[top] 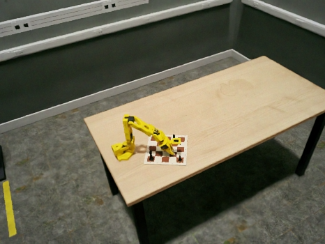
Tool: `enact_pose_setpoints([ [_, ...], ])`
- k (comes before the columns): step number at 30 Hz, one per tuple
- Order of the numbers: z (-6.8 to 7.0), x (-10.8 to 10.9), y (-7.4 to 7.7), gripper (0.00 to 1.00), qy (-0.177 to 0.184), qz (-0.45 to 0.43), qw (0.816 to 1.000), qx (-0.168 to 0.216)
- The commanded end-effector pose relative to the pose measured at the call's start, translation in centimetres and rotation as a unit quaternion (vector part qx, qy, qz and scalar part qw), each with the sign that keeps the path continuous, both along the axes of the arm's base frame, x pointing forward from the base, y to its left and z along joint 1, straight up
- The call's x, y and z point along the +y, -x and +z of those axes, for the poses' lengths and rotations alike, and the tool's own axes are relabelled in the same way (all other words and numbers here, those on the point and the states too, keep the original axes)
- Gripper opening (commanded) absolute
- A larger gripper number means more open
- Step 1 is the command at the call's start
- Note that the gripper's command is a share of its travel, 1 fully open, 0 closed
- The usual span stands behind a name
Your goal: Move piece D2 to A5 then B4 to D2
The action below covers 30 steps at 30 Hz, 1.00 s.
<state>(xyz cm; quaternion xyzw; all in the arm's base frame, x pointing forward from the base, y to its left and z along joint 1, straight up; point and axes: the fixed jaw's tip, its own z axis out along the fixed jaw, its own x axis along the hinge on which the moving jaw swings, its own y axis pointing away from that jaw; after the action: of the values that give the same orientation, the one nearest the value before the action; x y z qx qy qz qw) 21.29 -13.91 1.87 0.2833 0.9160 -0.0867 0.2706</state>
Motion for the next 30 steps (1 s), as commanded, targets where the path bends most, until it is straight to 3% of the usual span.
enact_pose_setpoints([
  [1,-0.55,0.16,0.50,0.09,-0.009,-0.005,1.000,0.010],
  [30,-0.55,0.16,0.50,0.00,-0.009,-0.005,1.000,0.010],
])
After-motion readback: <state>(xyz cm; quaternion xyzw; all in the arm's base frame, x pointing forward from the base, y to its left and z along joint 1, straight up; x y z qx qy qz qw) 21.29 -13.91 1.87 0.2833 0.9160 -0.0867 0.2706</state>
